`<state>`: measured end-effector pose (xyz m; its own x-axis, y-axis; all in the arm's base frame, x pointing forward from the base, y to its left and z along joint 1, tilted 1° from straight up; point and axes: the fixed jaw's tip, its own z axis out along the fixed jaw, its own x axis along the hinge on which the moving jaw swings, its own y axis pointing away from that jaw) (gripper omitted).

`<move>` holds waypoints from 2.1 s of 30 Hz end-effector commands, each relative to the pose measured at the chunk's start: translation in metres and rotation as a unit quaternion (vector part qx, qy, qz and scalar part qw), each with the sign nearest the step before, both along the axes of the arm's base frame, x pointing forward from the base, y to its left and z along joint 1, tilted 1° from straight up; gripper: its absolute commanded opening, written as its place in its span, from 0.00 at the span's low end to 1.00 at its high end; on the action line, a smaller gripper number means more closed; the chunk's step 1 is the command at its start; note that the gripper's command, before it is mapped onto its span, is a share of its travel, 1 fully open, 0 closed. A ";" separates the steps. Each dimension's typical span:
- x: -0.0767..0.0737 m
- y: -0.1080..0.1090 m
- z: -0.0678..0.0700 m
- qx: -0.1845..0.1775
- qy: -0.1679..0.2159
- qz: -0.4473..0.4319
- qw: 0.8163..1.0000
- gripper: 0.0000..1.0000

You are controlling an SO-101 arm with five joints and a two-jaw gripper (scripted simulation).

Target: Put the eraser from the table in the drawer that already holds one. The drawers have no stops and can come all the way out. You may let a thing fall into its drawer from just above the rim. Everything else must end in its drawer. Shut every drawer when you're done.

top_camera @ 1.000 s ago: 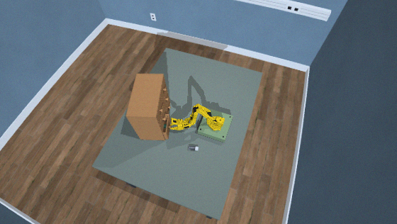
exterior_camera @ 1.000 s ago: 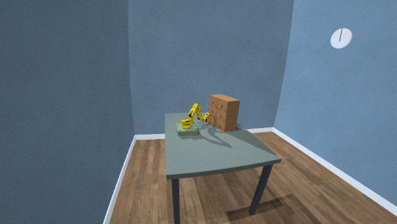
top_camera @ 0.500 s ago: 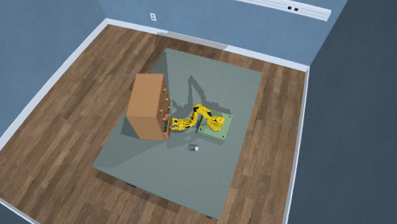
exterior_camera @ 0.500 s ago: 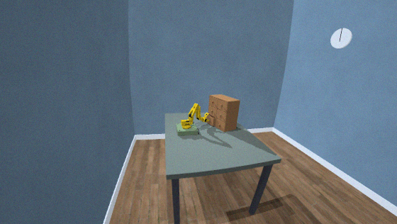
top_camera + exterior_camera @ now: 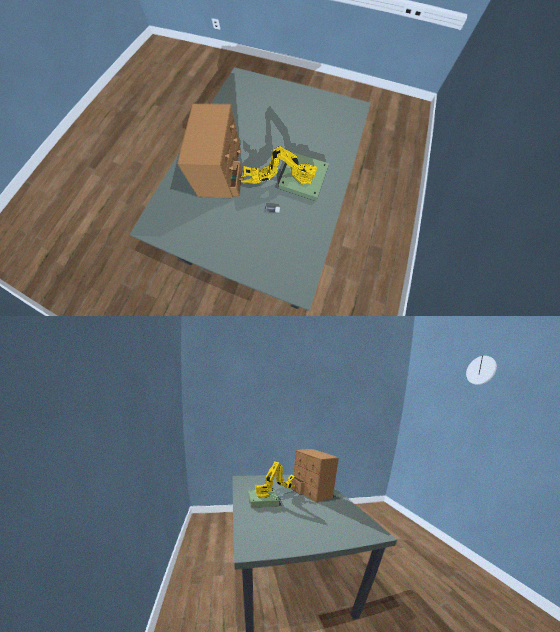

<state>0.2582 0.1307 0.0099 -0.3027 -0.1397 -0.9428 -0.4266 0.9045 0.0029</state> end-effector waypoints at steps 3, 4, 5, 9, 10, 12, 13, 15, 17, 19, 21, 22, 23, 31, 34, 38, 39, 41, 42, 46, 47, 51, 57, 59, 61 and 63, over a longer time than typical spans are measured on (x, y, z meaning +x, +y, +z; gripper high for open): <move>-0.006 0.001 0.001 0.000 0.000 0.007 1.000 0.00; -0.007 0.001 0.001 0.000 0.000 0.007 1.000 0.00; -0.007 0.001 0.001 0.000 0.000 0.007 1.000 0.00; -0.010 0.000 0.001 0.000 0.000 0.008 1.000 0.00; -0.010 0.000 0.001 0.000 0.000 0.008 1.000 0.00; -0.012 0.000 0.001 0.000 0.000 0.008 1.000 0.00; -0.012 0.000 0.001 0.000 0.000 0.008 1.000 0.00; -0.012 -0.001 0.001 0.000 0.000 0.009 1.000 0.00; -0.013 -0.001 0.001 0.000 0.000 0.009 1.000 0.00; -0.013 -0.001 0.001 0.000 0.000 0.009 1.000 0.00; -0.013 -0.001 0.001 0.000 0.000 0.009 1.000 0.00; -0.013 -0.001 0.001 0.000 0.000 0.009 1.000 0.00; -0.013 -0.001 0.001 0.000 0.000 0.009 1.000 0.00; -0.013 -0.001 0.001 0.000 0.000 0.009 1.000 0.00; -0.015 -0.001 0.001 0.000 0.000 0.009 1.000 0.00; -0.017 -0.002 0.001 0.000 0.000 0.010 1.000 0.00; -0.018 -0.002 0.001 0.000 0.000 0.010 1.000 0.00; -0.019 -0.003 0.001 0.000 0.000 0.011 1.000 0.00; -0.019 -0.003 0.001 0.000 0.000 0.011 1.000 0.00; -0.022 -0.003 0.001 0.000 0.000 0.012 1.000 0.00; -0.022 -0.003 0.001 0.000 0.000 0.012 1.000 0.00; -0.023 -0.004 0.001 0.000 0.000 0.012 1.000 0.00; -0.023 -0.004 0.001 0.000 0.000 0.012 1.000 0.00; -0.023 -0.004 0.001 0.000 0.000 0.012 1.000 0.00; -0.023 -0.004 0.001 0.000 0.000 0.012 1.000 0.00; -0.023 -0.004 0.001 0.000 0.000 0.012 1.000 0.00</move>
<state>0.2385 0.1247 0.0097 -0.3011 -0.1434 -0.9428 -0.4367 0.8996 0.0027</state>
